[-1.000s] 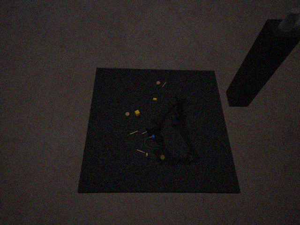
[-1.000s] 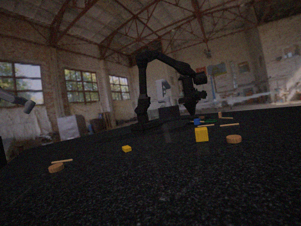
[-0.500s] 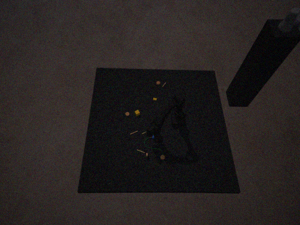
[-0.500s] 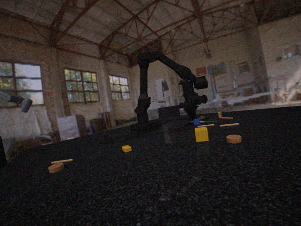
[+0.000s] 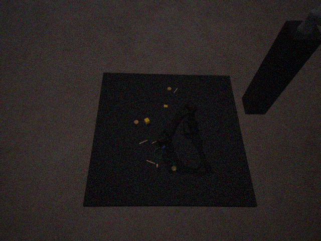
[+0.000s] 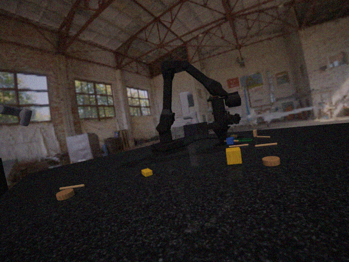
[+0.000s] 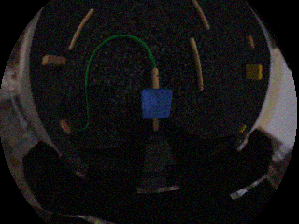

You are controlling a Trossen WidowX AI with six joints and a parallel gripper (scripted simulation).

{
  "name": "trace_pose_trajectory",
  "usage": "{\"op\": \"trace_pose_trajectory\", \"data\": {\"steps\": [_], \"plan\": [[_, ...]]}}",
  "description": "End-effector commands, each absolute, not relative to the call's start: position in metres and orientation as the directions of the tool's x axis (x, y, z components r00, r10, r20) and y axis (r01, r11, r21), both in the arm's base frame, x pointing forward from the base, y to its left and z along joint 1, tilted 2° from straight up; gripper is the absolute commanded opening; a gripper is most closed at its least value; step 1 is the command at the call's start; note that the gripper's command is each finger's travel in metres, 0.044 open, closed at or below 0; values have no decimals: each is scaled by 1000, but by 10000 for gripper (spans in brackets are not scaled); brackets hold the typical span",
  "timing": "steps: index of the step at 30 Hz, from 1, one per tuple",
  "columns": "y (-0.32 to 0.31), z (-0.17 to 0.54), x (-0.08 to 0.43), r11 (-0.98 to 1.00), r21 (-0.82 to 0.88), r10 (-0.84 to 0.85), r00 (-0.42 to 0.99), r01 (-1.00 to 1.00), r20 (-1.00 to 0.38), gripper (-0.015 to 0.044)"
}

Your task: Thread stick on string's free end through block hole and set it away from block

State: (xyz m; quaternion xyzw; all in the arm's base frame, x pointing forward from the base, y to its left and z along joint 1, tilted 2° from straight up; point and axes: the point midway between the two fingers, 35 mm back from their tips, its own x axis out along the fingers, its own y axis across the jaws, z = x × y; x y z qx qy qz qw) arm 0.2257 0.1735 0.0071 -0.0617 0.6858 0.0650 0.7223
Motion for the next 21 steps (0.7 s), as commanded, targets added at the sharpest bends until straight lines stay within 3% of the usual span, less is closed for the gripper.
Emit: {"op": "trace_pose_trajectory", "data": {"steps": [1, 5, 21], "plan": [[173, 7, 226, 984, 0, 9, 51, -178, -999, 97], [173, 7, 226, 984, 0, 9, 51, -178, -999, 0], [175, 5, 225, 990, 4, 18, 102, -143, -995, 0]]}}
